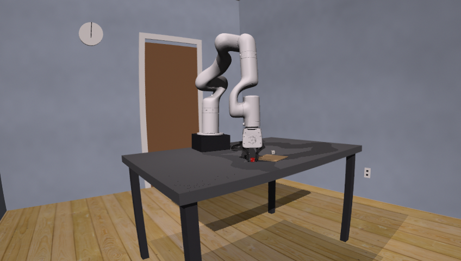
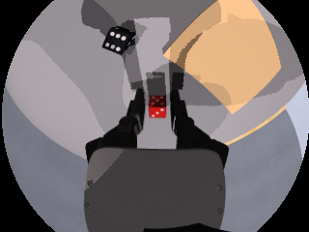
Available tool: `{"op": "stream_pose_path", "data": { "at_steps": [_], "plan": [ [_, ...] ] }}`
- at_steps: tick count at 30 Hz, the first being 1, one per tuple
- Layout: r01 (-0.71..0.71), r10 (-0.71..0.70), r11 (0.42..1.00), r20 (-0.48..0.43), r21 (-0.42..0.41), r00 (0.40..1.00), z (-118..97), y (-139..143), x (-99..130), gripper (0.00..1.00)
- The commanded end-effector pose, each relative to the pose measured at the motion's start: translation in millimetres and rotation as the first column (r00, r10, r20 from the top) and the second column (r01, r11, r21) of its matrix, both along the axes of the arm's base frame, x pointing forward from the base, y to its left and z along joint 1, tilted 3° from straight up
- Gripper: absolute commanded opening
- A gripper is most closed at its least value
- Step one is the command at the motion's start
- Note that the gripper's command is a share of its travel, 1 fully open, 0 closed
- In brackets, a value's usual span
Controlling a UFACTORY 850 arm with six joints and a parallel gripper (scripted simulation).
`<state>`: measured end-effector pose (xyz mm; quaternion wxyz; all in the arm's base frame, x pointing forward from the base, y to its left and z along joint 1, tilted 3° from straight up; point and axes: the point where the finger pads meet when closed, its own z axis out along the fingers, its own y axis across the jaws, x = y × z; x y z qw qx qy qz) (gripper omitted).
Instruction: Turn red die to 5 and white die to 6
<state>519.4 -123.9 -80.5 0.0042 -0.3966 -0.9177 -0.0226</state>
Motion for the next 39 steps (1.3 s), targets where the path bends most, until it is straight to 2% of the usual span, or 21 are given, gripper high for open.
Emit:
{"op": "stream_pose_path", "data": {
  "at_steps": [1, 4, 5, 39],
  "plan": [
    [0.000, 0.000, 1.000, 0.002, 0.000, 1.000, 0.7, -0.3, 0.9, 0.36],
    [0.000, 0.000, 1.000, 0.002, 0.000, 1.000, 0.7, -0.3, 0.9, 0.36],
    [0.000, 0.000, 1.000, 0.002, 0.000, 1.000, 0.7, -0.3, 0.9, 0.15],
    [0.000, 0.000, 1.000, 0.002, 0.000, 1.000, 0.7, -0.3, 0.9, 0.15]
  ]
}}
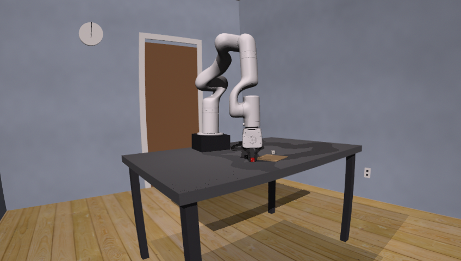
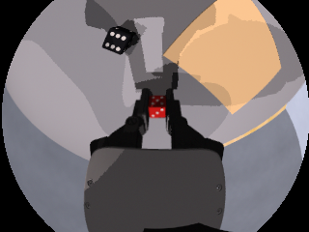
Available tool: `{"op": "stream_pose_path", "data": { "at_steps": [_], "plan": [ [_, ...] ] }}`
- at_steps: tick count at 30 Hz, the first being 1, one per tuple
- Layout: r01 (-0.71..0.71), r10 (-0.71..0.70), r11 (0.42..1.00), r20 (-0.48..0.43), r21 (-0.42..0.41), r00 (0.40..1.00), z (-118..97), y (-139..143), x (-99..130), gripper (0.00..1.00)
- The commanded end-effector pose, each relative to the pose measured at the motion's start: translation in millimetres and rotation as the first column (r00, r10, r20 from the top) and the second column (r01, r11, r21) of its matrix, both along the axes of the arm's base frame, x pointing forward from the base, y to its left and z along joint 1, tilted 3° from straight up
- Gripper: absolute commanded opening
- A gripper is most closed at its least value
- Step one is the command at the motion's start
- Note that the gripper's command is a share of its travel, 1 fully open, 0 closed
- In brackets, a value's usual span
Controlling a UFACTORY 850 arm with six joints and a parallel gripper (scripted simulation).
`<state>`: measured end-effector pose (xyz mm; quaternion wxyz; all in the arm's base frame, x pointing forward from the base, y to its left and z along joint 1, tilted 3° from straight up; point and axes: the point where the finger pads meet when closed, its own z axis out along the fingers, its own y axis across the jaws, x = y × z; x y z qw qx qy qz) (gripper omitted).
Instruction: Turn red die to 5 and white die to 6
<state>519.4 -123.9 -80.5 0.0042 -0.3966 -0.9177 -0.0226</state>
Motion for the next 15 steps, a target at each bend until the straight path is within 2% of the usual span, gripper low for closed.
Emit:
{"op": "stream_pose_path", "data": {
  "at_steps": [1, 6, 11, 13, 15],
  "plan": [
    [0.000, 0.000, 1.000, 0.002, 0.000, 1.000, 1, 0, 1, 0.15],
    [0.000, 0.000, 1.000, 0.002, 0.000, 1.000, 13, -1, 1, 0.15],
    [0.000, 0.000, 1.000, 0.002, 0.000, 1.000, 48, -2, 0, 0.15],
    [0.000, 0.000, 1.000, 0.002, 0.000, 1.000, 48, -2, 0, 0.15],
    [0.000, 0.000, 1.000, 0.002, 0.000, 1.000, 64, -3, 0, 0.15]
  ]
}}
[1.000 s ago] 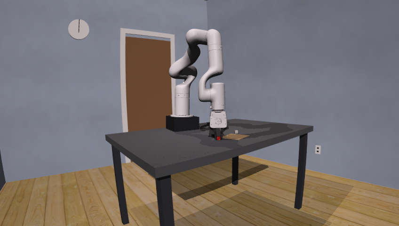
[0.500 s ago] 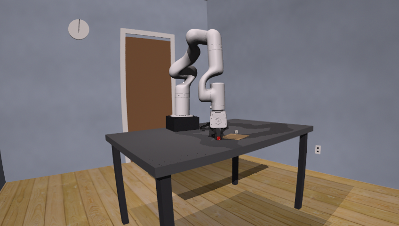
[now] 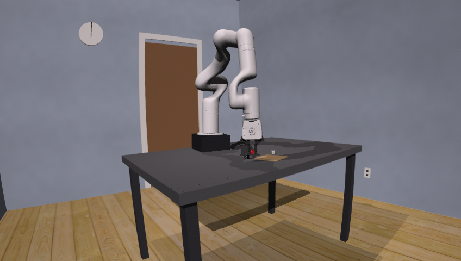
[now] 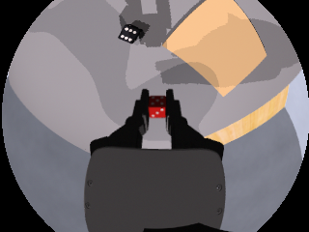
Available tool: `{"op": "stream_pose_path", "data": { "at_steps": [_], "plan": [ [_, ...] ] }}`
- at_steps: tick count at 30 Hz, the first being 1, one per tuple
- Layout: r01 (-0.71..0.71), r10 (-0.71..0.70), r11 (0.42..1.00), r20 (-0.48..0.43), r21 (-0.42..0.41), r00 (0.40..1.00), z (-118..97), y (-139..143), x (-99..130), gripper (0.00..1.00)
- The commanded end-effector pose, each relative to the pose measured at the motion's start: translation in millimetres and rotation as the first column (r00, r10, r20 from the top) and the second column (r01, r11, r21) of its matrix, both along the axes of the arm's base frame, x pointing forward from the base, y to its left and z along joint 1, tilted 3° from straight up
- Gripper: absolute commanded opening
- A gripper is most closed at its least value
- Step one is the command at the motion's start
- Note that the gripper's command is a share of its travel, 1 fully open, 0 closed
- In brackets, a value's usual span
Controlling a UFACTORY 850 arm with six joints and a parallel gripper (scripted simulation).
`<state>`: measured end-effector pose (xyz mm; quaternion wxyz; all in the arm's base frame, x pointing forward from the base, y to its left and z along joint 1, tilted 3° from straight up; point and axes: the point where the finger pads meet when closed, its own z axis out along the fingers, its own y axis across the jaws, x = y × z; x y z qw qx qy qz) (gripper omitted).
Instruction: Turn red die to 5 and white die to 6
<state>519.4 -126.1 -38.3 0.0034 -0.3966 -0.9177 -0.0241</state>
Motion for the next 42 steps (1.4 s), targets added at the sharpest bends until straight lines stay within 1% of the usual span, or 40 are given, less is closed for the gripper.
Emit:
{"op": "stream_pose_path", "data": {
  "at_steps": [1, 4, 7, 19, 21, 24, 27, 28, 29, 32, 34, 36, 37, 38, 39, 40, 41, 42],
  "plan": [
    [0.000, 0.000, 1.000, -0.001, -0.002, 1.000, 29, -1, 0, 0.15],
    [0.000, 0.000, 1.000, -0.001, -0.002, 1.000, 47, -2, 0, 0.15],
    [0.000, 0.000, 1.000, -0.001, -0.002, 1.000, 57, -2, 0, 0.15],
    [0.000, 0.000, 1.000, -0.001, -0.002, 1.000, 58, -2, 0, 0.15],
    [0.008, -0.008, 1.000, -0.001, -0.002, 1.000, 58, 2, 1, 0.15],
    [0.054, -0.054, 0.999, -0.004, -0.002, 0.999, 59, 24, 8, 0.15],
    [0.142, -0.142, 0.990, -0.008, -0.002, 0.990, 59, 69, 19, 0.15],
    [0.142, -0.142, 0.990, -0.008, -0.002, 0.990, 59, 69, 19, 0.15],
    [0.179, -0.179, 0.984, -0.009, -0.002, 0.984, 59, 88, 23, 0.15],
    [0.179, -0.179, 0.984, -0.009, -0.002, 0.984, 59, 88, 23, 0.15],
    [0.256, -0.256, 0.967, -0.013, -0.002, 0.967, 59, 130, 28, 0.15],
    [0.256, -0.256, 0.967, -0.013, -0.002, 0.967, 59, 130, 28, 0.15],
    [0.295, -0.295, 0.956, -0.015, -0.002, 0.955, 60, 151, 30, 0.15],
    [0.295, -0.295, 0.956, -0.015, -0.002, 0.955, 60, 151, 30, 0.15],
    [0.332, -0.332, 0.943, -0.016, -0.002, 0.943, 60, 172, 30, 0.15],
    [0.332, -0.332, 0.943, -0.016, -0.002, 0.943, 60, 172, 30, 0.15],
    [0.367, -0.367, 0.930, -0.018, -0.002, 0.930, 60, 191, 30, 0.15],
    [0.367, -0.367, 0.930, -0.018, -0.002, 0.930, 60, 191, 30, 0.15]
  ]
}}
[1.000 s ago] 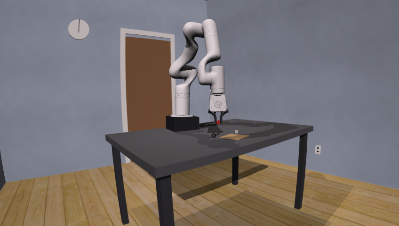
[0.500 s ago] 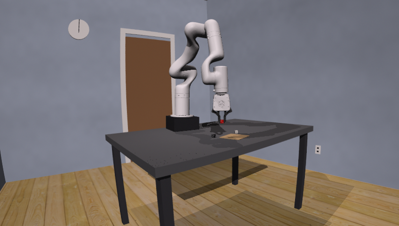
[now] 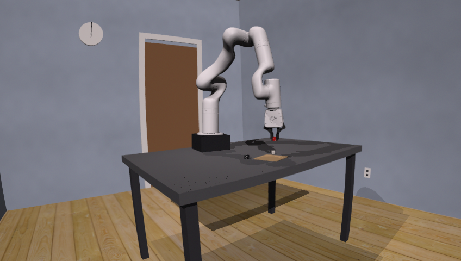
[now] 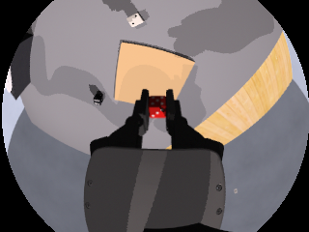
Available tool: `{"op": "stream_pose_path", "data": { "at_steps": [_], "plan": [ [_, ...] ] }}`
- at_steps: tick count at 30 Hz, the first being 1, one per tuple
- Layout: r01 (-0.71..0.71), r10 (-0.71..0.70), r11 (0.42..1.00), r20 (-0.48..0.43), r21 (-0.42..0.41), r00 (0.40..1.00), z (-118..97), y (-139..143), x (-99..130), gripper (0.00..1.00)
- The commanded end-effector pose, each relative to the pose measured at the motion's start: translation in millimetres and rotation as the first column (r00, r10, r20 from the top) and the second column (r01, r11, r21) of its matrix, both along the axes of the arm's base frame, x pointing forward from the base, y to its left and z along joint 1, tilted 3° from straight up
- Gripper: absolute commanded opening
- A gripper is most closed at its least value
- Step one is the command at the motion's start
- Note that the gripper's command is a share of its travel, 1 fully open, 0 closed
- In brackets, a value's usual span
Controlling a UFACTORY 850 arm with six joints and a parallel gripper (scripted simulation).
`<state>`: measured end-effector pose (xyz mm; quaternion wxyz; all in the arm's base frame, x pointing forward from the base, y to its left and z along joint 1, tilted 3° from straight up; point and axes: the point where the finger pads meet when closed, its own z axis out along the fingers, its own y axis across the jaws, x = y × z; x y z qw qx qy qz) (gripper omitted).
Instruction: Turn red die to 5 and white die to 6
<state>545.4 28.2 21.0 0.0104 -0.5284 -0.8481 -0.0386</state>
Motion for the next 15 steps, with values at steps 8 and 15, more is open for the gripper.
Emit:
{"op": "stream_pose_path", "data": {
  "at_steps": [8, 15],
  "plan": [
    [0.185, -0.185, 0.982, -0.020, -0.030, 0.982, 1, 95, -1, 0.15],
    [0.217, -0.218, 0.976, -0.022, -0.030, 0.976, 1, 113, -4, 0.15]
  ]
}}
